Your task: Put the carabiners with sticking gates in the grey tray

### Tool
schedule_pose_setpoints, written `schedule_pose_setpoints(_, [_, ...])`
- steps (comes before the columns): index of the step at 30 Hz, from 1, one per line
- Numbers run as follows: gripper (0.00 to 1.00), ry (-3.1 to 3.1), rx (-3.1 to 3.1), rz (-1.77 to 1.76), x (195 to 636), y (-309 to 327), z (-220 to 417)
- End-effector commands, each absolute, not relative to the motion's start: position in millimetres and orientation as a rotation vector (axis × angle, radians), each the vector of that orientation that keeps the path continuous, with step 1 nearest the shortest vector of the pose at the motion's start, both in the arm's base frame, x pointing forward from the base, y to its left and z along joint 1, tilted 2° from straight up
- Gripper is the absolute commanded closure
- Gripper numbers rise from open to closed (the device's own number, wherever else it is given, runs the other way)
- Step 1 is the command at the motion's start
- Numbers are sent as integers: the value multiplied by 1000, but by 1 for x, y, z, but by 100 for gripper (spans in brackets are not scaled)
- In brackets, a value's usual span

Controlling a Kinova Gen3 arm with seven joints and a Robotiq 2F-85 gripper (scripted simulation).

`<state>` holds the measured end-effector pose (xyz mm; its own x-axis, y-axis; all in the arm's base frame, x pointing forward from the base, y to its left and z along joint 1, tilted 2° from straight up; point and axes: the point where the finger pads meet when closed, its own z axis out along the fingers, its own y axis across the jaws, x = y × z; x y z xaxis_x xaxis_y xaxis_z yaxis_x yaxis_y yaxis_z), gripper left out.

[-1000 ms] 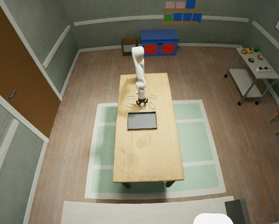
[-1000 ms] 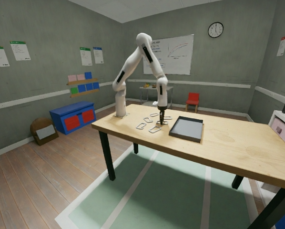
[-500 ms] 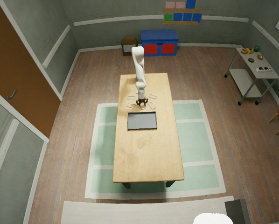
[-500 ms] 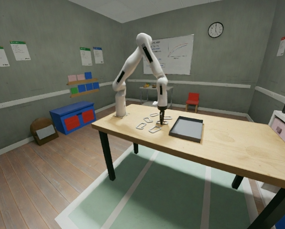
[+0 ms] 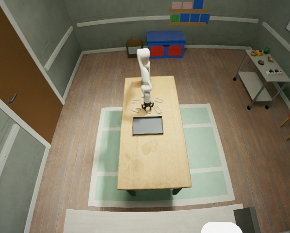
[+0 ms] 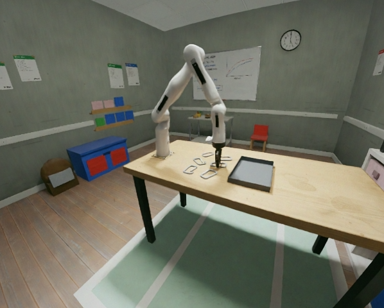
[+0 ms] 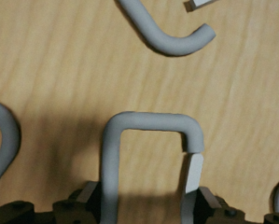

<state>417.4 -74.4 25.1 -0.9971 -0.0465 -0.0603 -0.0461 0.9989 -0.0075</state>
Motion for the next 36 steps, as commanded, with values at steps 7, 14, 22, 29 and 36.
schedule_pose_setpoints(7, [43,3079,-71,-10,418,-74,26])
schedule_pose_setpoints(14, [43,3079,-71,-10,418,-74,26])
schedule_pose_setpoints(22, [43,3078,-72,-10,418,-74,26])
schedule_pose_setpoints(29, [43,3078,-72,-10,418,-74,26])
schedule_pose_setpoints(36, [45,3078,-72,-10,418,-74,26])
